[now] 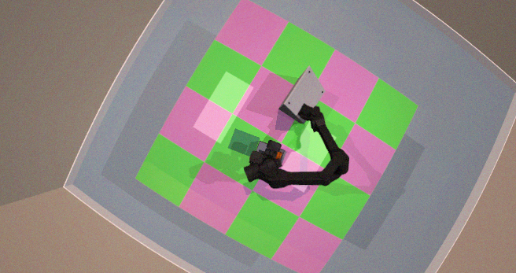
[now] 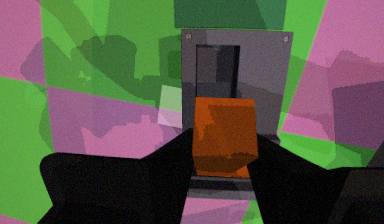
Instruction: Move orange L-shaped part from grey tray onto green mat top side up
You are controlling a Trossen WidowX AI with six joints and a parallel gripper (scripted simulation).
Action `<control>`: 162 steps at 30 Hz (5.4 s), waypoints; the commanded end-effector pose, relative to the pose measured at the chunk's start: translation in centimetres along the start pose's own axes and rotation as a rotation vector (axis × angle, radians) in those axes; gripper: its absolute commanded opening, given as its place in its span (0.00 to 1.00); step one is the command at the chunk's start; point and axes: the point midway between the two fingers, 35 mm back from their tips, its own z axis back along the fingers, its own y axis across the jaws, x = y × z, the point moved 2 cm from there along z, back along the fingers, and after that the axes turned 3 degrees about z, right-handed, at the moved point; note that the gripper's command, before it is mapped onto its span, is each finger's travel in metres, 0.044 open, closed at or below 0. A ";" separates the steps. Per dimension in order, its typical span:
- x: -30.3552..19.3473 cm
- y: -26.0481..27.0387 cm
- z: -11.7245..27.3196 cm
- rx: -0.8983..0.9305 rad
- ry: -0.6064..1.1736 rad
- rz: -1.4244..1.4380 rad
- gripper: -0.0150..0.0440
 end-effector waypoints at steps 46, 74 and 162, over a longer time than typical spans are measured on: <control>8.7 -1.1 3.3 0.002 -0.010 0.006 0.25; 16.4 -2.3 2.9 0.003 -0.016 0.007 0.25; 16.6 -2.3 3.9 0.016 -0.024 0.000 0.93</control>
